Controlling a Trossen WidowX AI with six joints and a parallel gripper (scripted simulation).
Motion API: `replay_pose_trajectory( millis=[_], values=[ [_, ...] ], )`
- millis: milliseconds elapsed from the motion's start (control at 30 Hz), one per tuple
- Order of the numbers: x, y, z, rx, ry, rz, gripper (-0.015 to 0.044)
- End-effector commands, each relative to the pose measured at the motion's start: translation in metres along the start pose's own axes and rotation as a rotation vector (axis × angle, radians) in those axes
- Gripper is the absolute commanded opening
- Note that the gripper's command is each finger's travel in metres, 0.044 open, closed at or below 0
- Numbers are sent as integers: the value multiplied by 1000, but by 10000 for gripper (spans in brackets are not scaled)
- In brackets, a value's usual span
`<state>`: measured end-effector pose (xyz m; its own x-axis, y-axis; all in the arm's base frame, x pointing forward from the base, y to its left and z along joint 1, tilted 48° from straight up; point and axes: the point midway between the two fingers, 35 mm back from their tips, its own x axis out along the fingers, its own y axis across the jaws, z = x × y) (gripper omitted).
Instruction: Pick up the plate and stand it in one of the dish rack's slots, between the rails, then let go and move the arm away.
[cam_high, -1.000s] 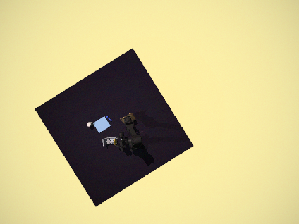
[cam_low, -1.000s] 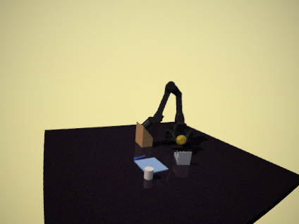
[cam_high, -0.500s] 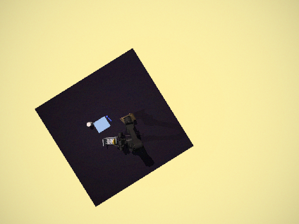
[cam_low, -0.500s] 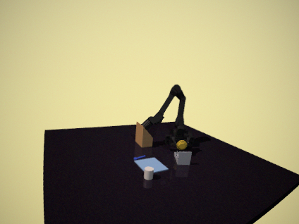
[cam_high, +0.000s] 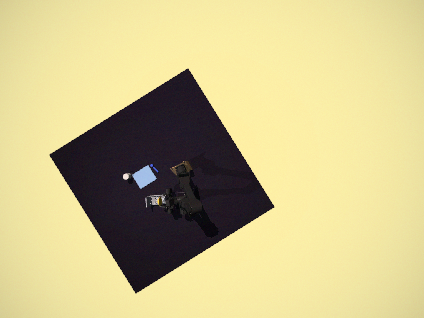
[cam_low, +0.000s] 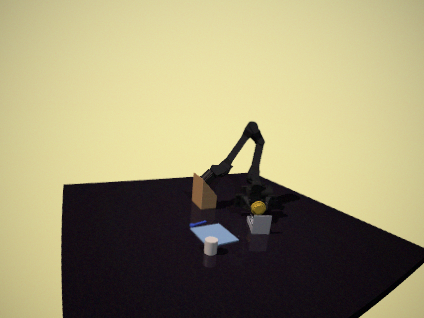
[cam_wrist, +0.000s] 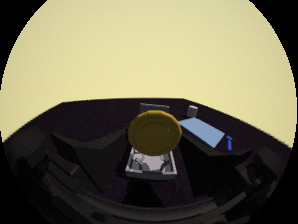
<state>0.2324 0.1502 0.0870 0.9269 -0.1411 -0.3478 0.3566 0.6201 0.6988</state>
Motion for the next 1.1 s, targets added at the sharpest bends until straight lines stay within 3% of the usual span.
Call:
replay_pose_trajectory(
  millis=[0,267,667,1067],
  values=[
    [5,-2,0,-3,-1,-2,0],
    [8,-3,-20,3,-1,1,0],
    [7,-4,-15,-10,10,-4,0],
    [7,-4,-15,-2,9,-2,315]
  ],
)
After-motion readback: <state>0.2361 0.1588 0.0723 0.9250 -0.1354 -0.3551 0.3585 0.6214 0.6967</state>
